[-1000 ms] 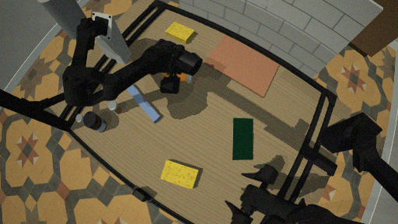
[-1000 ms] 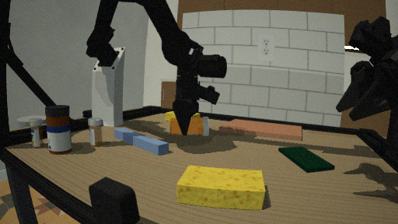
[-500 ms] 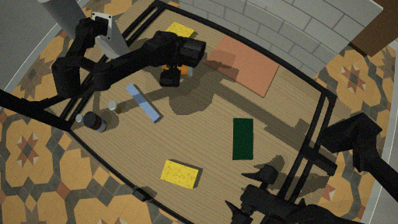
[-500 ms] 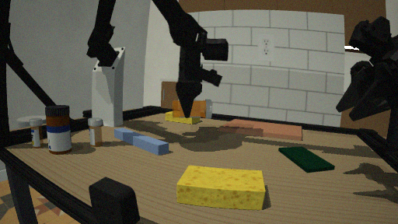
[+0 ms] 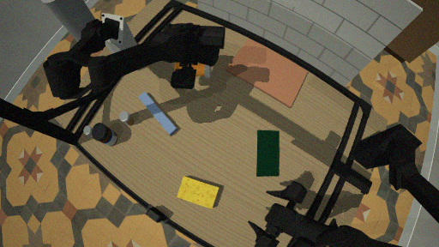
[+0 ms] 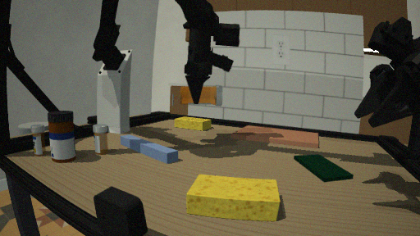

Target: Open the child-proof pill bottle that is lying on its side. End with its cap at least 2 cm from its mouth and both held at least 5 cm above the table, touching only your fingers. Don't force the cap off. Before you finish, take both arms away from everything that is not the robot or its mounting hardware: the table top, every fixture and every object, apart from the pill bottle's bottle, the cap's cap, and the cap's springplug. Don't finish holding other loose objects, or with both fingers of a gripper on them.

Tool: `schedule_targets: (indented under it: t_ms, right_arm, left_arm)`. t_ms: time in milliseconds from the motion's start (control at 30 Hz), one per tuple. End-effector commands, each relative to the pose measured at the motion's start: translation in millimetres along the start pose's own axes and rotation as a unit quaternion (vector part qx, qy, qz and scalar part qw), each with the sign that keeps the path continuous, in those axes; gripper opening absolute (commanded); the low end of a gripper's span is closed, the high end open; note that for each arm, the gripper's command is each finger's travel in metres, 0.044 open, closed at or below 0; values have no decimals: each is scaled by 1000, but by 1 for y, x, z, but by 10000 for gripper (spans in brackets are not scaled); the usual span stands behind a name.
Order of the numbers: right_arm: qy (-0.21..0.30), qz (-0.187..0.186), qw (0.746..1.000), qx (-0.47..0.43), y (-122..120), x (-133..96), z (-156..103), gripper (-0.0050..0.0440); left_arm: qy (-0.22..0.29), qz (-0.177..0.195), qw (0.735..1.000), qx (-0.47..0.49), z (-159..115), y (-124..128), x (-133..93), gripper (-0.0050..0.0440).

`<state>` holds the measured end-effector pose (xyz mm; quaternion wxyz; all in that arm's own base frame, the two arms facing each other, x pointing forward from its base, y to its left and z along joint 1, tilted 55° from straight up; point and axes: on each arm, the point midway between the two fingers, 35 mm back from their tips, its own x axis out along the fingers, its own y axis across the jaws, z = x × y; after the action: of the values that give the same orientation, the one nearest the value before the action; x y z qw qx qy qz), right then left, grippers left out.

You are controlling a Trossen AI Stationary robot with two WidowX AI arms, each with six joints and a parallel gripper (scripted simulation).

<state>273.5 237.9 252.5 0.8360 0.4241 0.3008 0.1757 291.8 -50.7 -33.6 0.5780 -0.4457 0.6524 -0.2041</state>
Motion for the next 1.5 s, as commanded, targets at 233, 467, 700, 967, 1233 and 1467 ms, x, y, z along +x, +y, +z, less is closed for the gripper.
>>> schedule_targets:
  t_ms: [233, 467, 700, 967, 1233, 1467]
  right_arm:
    - [0, 0, 1000, 0, 0, 0, 0, 440]
    - [0, 0, 1000, 0, 0, 0, 0, 440]
    - [0, 0, 1000, 0, 0, 0, 0, 440]
    - [0, 0, 1000, 0, 0, 0, 0, 440]
    - [0, 0, 1000, 0, 0, 0, 0, 440]
    - [-31, 2, 1000, 0, -2, 25, 15, 440]
  left_arm:
    - [-4, -2, 1000, 18, -2, -6, -18, 0]
    - [-4, 0, 992, 125, -9, -21, -18, 0]
    - [-5, 1, 976, 218, -16, -34, -18, 0]
    - [-5, 2, 971, 240, -18, -37, -18, 0]
    - [-5, 2, 971, 240, -18, -37, -18, 0]
    - [-5, 2, 971, 240, -18, -37, -18, 0]
